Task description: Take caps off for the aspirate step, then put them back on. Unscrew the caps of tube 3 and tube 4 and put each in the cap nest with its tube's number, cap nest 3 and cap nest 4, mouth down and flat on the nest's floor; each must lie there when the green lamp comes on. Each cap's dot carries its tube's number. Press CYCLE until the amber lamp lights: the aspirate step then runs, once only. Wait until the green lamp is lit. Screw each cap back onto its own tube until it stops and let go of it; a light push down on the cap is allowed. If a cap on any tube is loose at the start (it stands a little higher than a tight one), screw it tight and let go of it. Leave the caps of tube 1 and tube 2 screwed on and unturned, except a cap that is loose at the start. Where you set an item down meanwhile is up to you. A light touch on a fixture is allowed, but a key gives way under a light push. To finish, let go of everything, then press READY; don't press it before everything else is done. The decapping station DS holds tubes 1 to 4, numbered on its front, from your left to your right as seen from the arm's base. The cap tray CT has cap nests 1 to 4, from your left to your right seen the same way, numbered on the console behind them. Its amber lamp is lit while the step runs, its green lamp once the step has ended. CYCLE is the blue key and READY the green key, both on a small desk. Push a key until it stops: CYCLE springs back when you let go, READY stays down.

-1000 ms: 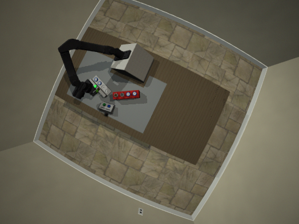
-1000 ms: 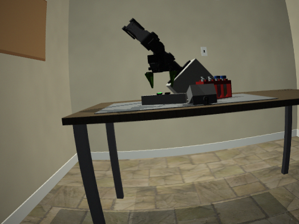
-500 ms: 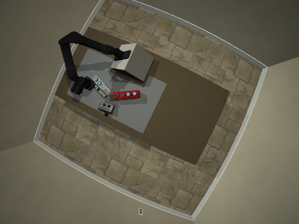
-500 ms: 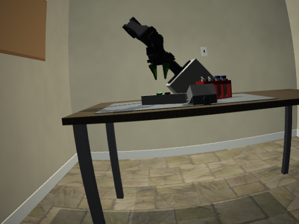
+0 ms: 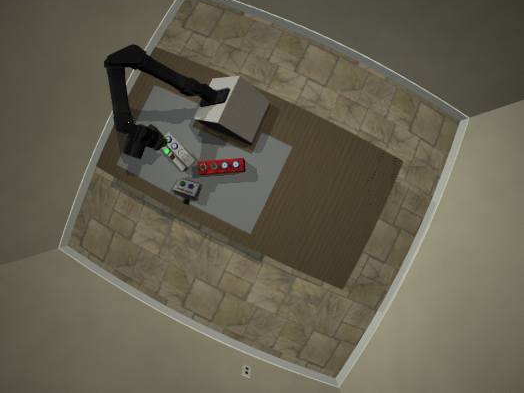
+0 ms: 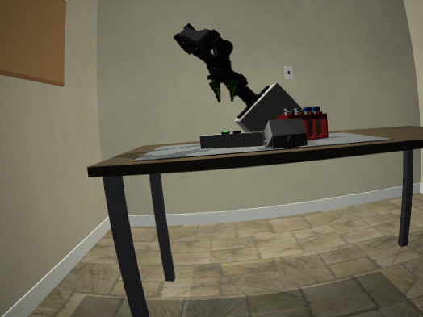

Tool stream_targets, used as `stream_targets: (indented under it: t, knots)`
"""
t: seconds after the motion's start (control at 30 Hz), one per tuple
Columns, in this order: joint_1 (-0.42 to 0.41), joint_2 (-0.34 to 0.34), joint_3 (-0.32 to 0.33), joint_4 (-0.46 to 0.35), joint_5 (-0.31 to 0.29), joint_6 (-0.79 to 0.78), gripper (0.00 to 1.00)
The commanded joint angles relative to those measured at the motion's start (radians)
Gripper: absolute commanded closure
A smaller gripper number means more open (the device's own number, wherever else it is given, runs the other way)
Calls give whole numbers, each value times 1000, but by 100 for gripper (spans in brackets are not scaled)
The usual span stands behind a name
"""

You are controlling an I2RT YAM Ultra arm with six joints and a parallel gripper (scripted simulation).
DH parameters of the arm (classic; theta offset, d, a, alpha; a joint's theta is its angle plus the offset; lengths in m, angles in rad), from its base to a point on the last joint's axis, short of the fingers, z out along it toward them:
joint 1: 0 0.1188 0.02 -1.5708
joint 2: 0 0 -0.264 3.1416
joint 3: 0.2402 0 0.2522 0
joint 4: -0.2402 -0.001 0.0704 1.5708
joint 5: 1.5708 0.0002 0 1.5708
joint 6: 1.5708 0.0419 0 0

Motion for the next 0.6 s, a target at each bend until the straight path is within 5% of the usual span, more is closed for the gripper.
stream_targets:
  t: [0.0,0.5,0.57]
  knots:
    - [7,-4,3,-5,1,8,53]
    - [0,-6,0,2,1,-1,53]
    - [-25,-4,-27,54,1,-34,53]
